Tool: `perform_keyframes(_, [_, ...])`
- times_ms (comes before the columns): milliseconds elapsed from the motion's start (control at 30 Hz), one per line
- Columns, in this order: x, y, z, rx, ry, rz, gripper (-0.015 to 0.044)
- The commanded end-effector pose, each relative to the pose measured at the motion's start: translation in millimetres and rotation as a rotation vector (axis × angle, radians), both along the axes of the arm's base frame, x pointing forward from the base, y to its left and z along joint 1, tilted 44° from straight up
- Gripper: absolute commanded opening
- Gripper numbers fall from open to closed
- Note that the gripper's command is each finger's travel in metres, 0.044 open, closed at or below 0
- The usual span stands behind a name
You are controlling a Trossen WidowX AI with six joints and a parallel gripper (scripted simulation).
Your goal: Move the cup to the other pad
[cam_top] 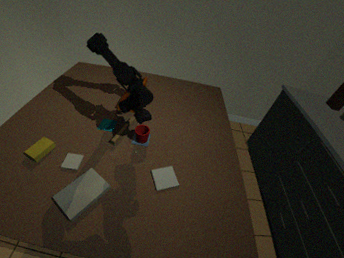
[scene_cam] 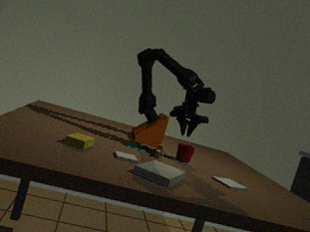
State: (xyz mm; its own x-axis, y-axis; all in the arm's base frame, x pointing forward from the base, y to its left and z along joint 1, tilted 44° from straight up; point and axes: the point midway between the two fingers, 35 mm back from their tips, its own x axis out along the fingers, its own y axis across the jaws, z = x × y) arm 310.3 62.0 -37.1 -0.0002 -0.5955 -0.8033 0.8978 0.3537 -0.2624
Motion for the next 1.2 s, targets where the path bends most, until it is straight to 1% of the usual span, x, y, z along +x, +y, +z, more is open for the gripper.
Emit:
perform_keyframes(0, [-14, -1, -14, -0.117, 0.033, -0.042, 0.0148])
perform_keyframes(300, [-15, -4, -15, -0.117, 0.033, -0.042, 0.0148])
perform_keyframes(1167, [-16, -33, -46, -0.117, 0.033, -0.042, 0.0148])
